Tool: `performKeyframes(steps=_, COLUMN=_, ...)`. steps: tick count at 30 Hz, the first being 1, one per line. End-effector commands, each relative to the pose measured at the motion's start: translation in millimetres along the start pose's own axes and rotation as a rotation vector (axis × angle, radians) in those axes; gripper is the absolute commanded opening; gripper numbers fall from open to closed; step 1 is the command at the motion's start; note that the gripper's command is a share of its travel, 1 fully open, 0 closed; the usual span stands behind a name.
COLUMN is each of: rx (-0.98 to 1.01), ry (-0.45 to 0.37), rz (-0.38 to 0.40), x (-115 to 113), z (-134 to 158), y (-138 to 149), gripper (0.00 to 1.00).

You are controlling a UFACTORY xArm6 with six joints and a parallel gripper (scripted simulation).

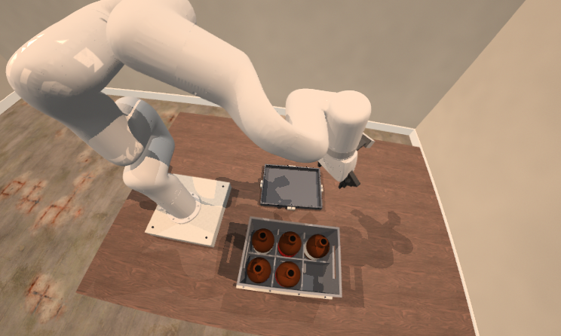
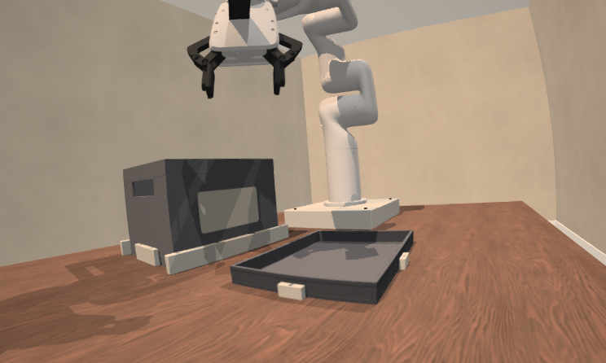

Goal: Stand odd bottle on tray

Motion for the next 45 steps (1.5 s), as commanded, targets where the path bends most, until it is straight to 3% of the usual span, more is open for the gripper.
performKeyframes(steps=1, rx=0.093, ry=-0.041, rz=-0.006, x=-13.2, z=7.9, y=-10.2, gripper=1.00)
performKeyframes(steps=16, rx=0.511, ry=-0.218, rz=0.004, x=-54.5, z=60.3, y=-51.2, gripper=1.00)
performKeyframes(steps=19, rx=0.601, ry=-0.233, rz=0.016, x=-55.6, z=71.9, y=-41.8, gripper=1.00)
performKeyframes(steps=23, rx=0.774, ry=-0.233, rz=0.036, x=-50.2, z=96.4, y=-5.4, gripper=1.00)
performKeyframes(steps=25, rx=0.774, ry=-0.233, rz=0.036, x=-50.2, z=96.4, y=-5.4, gripper=1.00)
performKeyframes(steps=26, rx=0.876, ry=-0.232, rz=0.049, x=-47.3, z=113.1, y=15.3, gripper=1.00)
performKeyframes(steps=37, rx=1.269, ry=-0.226, rz=0.097, x=-39.2, z=190.6, y=85.1, gripper=1.00)
performKeyframes(steps=45, rx=1.471, ry=-0.220, rz=0.122, x=-36.5, z=237.8, y=113.7, gripper=1.00)
Point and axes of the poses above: the point where the finger pads meet when closed, its own x axis out along the fingers, its own y axis across the jaws, z = x × y, the point moved 7 cm from there along -x, back along the fingers, and after that the axes turned 6 degrees about -x, right-handed, at the moved point
